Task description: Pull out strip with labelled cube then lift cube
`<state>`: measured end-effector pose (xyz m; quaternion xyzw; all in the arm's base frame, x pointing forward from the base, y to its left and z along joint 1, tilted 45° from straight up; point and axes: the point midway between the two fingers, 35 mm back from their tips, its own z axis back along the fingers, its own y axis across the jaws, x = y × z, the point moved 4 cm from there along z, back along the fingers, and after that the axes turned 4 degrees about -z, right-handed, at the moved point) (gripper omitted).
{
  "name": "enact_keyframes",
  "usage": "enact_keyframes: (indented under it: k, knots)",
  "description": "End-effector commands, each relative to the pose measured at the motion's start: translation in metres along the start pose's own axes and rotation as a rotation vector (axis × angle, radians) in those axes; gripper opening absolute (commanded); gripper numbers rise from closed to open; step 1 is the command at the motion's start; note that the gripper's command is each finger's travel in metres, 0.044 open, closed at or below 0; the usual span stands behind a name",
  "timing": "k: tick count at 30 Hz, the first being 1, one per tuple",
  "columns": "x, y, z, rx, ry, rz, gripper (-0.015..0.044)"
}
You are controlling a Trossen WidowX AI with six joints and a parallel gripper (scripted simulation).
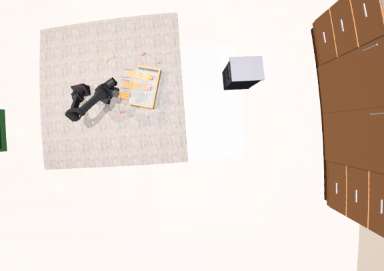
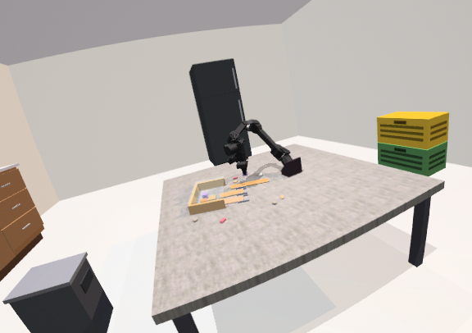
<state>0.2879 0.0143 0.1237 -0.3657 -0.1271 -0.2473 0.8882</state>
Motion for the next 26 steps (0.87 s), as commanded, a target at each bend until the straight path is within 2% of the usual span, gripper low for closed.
enact_keyframes:
  k: [1,26]
  knots:
    - [-0.0001,-0.0002,0.0204,0.012,-0.004,-0.01,0.0]
    - [-0.0002,-0.0005,0.0237,0.011,-0.004,-0.01,0.0]
